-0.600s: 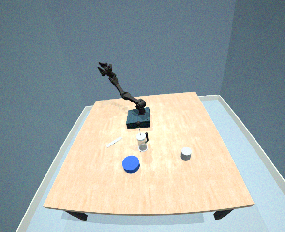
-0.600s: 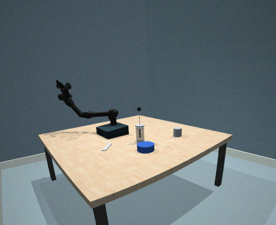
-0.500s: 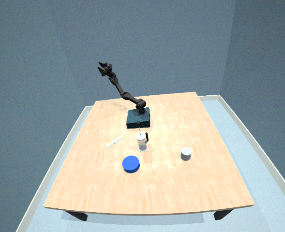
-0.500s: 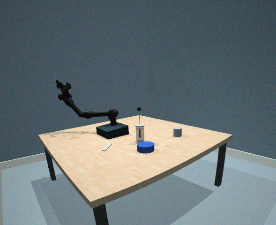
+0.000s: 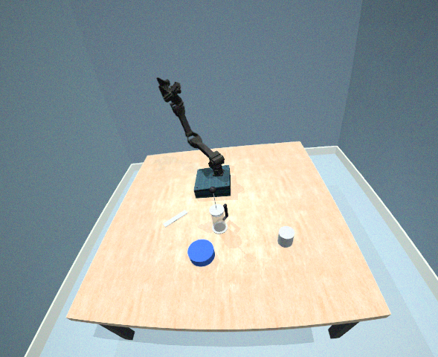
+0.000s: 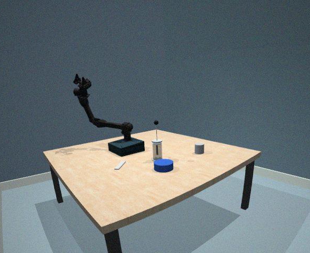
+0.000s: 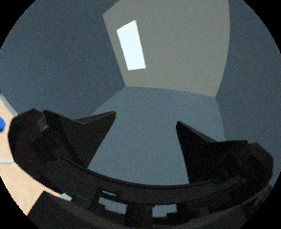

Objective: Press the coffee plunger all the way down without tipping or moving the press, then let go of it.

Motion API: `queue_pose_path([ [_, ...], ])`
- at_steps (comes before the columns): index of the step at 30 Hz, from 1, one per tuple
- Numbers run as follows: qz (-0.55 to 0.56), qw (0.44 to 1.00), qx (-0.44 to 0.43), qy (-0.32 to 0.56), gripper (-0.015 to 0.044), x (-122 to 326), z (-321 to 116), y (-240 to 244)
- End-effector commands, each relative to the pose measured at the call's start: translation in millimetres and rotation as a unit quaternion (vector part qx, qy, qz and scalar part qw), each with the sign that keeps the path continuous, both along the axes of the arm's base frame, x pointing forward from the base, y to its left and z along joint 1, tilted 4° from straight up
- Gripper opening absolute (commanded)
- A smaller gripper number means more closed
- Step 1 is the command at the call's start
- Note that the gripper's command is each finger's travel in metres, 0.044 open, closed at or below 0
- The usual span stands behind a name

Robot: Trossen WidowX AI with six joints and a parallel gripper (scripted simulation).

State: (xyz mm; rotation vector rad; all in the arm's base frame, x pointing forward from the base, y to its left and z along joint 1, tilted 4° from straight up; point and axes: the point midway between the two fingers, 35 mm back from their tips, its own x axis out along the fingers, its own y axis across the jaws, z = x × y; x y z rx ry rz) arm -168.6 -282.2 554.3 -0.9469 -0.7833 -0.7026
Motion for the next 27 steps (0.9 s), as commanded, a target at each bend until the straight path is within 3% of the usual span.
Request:
queue_pose_path([
  [1,0.055,0.998,-0.02,0.031,0.044,37.1,28.6,56.3],
  [15,0.196,0.966,-0.023,0.165,0.044,166.6,53.9,206.6],
  [27,0.275,0.898,0.048,0.34,0.044,302.5,-7.5,310.1],
])
